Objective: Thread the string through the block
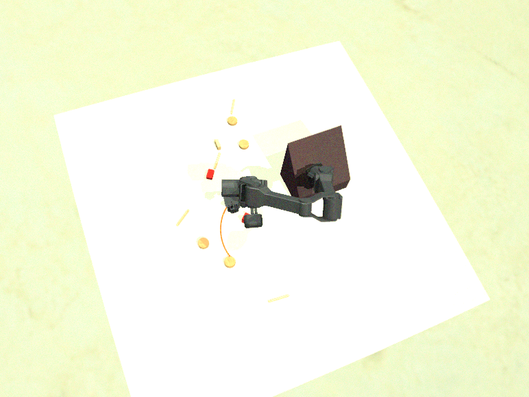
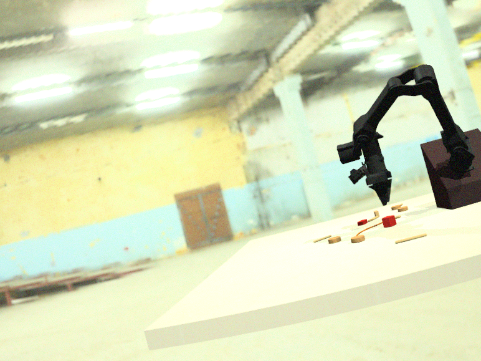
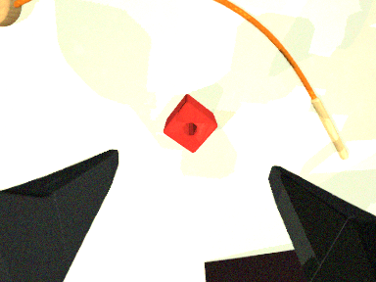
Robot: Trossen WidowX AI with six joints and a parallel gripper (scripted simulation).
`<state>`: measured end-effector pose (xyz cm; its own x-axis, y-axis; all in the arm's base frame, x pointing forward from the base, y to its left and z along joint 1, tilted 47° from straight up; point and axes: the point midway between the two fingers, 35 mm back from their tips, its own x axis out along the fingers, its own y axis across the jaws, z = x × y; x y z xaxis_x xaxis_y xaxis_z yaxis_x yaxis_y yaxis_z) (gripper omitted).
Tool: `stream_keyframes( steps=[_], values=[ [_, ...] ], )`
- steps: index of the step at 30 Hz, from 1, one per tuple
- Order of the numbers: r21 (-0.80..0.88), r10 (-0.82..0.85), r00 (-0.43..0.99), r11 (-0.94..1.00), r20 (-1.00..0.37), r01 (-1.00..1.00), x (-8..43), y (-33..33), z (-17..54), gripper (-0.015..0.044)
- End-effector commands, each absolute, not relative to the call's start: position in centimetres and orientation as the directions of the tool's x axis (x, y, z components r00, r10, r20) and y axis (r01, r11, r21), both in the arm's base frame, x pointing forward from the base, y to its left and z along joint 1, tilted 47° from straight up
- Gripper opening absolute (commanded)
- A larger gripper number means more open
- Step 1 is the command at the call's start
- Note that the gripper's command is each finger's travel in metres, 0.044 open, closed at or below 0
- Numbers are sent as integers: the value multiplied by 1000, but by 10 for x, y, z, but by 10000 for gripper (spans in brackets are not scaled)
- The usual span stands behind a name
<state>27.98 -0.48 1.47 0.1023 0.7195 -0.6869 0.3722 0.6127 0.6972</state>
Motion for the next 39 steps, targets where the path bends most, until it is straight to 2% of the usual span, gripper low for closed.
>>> stream_keyframes(
  steps=[1, 12, 20, 39],
  values=[
    [491, 714, 108, 355, -691, 795, 285, -10, 20, 440],
    [491, 714, 108, 355, -691, 795, 285, -10, 20, 440],
    [491, 714, 108, 355, -691, 795, 285, -10, 20, 239],
    [491, 713, 109, 355, -692, 796, 288, 1, 9, 239]
  ],
)
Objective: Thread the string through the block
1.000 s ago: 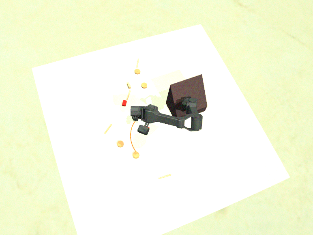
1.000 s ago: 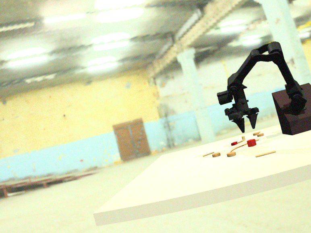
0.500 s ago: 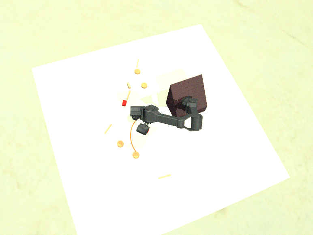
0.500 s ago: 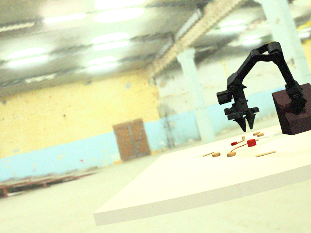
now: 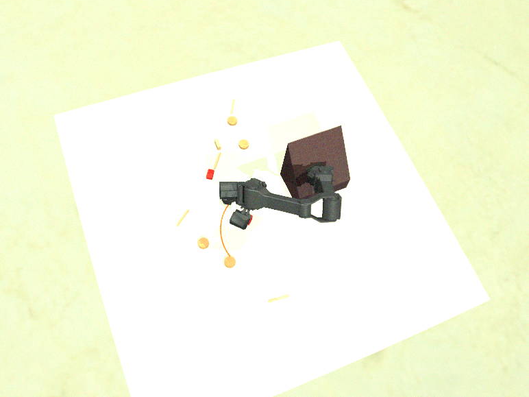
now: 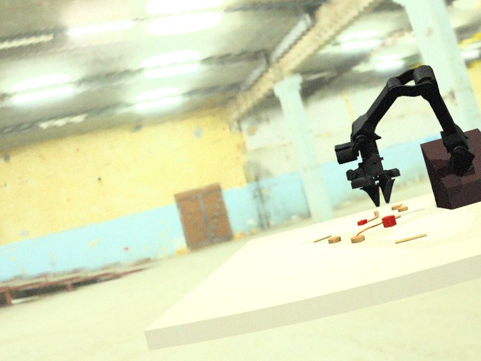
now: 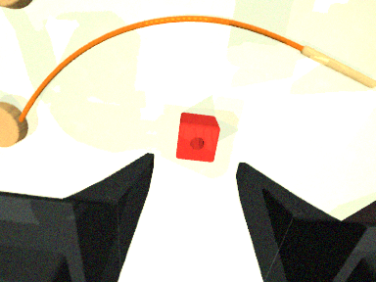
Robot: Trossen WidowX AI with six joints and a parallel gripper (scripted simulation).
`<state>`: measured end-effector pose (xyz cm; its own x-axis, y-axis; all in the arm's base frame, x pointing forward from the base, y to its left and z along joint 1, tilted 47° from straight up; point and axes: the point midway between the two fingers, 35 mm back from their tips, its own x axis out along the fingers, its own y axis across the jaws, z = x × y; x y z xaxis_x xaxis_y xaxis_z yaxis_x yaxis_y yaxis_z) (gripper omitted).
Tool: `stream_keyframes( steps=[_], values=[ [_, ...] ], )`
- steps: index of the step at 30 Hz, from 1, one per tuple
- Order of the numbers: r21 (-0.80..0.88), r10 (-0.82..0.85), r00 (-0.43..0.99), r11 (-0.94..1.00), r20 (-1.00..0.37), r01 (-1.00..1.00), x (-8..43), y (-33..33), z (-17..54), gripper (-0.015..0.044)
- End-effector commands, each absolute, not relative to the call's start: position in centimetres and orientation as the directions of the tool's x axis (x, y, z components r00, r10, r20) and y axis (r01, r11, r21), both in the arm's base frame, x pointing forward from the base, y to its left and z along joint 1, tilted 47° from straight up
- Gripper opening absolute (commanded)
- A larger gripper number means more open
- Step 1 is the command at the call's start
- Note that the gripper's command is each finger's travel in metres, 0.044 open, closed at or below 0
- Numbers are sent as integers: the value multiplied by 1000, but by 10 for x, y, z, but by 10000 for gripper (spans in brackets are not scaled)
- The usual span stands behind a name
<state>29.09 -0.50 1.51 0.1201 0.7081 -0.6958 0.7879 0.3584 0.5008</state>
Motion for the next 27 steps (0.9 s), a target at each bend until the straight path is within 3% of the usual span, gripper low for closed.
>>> stream_keyframes(
  steps=[1, 27],
  values=[
    [491, 713, 109, 355, -692, 796, 289, 2, 8, 239],
    [492, 716, 109, 353, -689, 795, 292, 33, -21, 239]
  ],
)
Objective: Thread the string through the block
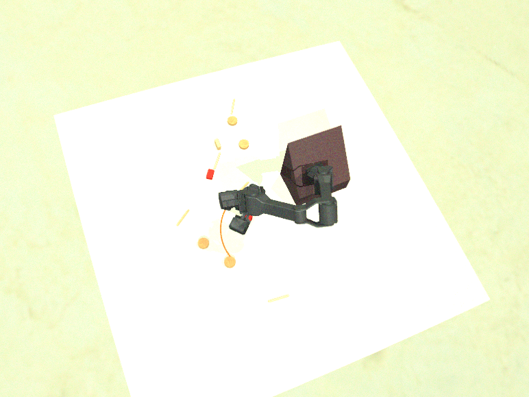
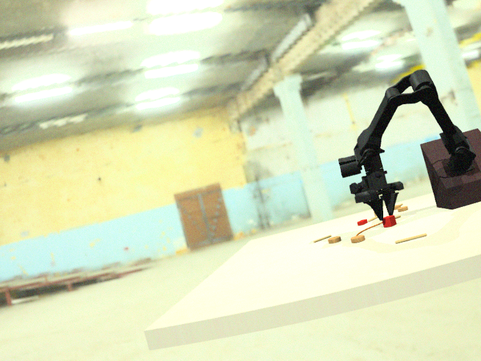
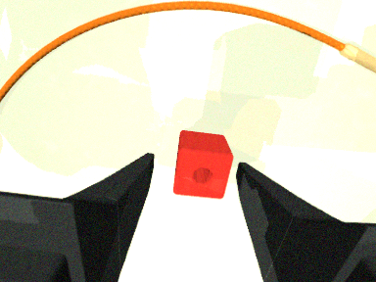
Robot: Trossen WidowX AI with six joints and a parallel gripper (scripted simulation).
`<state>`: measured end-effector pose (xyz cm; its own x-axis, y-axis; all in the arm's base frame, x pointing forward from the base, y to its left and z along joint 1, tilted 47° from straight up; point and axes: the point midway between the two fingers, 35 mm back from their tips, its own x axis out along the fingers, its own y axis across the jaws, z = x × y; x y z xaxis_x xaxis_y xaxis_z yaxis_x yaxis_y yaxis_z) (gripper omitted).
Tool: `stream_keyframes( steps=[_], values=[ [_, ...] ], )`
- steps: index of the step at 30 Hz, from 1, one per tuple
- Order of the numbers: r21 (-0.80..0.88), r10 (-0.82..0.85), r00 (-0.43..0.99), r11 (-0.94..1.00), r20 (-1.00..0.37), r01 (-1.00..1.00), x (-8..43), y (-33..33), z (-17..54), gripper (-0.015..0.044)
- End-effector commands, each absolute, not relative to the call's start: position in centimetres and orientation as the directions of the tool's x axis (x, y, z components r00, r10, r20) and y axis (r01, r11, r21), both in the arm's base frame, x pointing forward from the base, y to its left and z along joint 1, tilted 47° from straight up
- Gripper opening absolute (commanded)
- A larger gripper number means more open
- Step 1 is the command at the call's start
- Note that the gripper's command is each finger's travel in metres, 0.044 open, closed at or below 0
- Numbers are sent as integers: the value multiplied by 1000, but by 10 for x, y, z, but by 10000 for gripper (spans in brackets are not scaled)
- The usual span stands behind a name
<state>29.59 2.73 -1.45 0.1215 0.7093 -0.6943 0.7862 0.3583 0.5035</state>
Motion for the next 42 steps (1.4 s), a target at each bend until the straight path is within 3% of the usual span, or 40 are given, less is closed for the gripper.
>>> stream_keyframes(
  steps=[1, 17, 23, 29, 31, 42],
  values=[
    [493, 716, 109, 353, -689, 795, 292, 34, -21, 239],
    [493, 716, 109, 353, -689, 795, 292, 34, -21, 239],
    [496, 713, 111, 358, -692, 791, 293, 33, -20, 82],
    [496, 713, 111, 358, -692, 791, 293, 33, -20, 42],
    [496, 713, 111, 358, -692, 791, 293, 33, -20, 0],
    [495, 713, 111, 358, -693, 791, 293, 29, -17, 0]
  ],
)
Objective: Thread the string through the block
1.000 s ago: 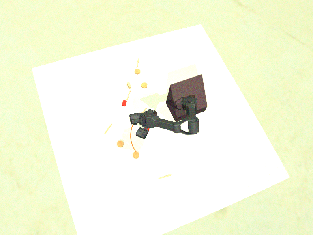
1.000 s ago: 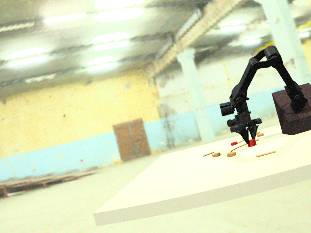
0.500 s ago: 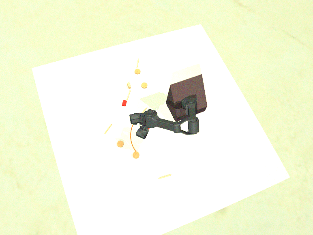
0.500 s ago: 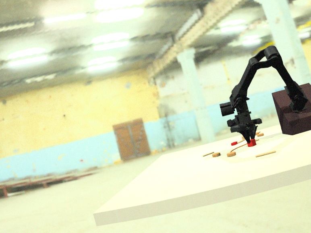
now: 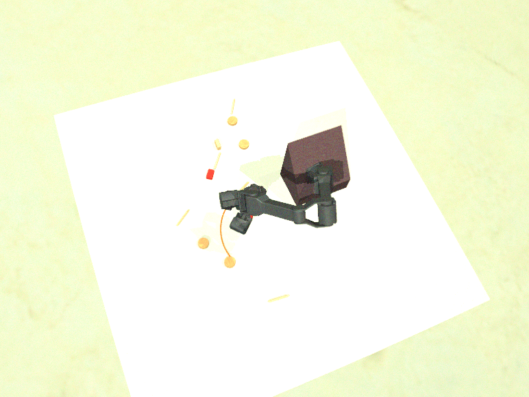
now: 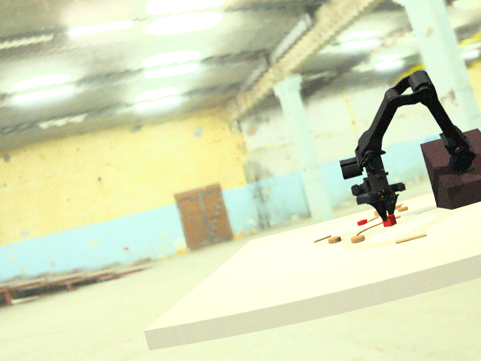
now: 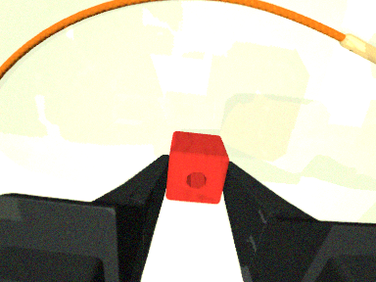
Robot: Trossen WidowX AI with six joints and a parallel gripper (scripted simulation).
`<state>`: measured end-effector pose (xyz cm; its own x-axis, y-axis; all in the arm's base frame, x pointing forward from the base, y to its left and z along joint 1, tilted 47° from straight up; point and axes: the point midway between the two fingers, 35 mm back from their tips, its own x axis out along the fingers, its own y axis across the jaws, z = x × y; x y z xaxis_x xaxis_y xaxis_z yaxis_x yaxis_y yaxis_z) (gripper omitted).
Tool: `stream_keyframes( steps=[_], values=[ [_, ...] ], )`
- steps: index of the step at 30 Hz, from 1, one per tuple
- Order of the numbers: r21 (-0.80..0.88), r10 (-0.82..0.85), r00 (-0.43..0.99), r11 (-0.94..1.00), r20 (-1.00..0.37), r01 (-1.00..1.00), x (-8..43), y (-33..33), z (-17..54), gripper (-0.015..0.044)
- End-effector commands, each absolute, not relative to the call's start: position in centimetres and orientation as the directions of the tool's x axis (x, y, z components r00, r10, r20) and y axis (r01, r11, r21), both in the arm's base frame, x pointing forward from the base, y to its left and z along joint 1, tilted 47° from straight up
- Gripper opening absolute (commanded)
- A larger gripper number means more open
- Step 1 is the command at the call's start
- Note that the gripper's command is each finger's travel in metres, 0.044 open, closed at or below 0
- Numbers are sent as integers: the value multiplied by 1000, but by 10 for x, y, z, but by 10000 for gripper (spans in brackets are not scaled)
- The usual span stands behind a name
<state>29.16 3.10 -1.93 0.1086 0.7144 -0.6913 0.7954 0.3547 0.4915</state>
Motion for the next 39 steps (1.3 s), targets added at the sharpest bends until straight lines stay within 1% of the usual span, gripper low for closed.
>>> stream_keyframes(
  steps=[1, 21, 29, 39],
  values=[
    [495, 713, 111, 358, -693, 791, 293, 29, -17, 0],
    [493, 705, 114, 361, -700, 792, 291, 23, -10, 0],
    [474, 620, 160, 382, -768, 793, 286, 29, -10, 0],
    [483, 494, 272, 369, -826, 794, 281, 37, -6, 0]
  ],
)
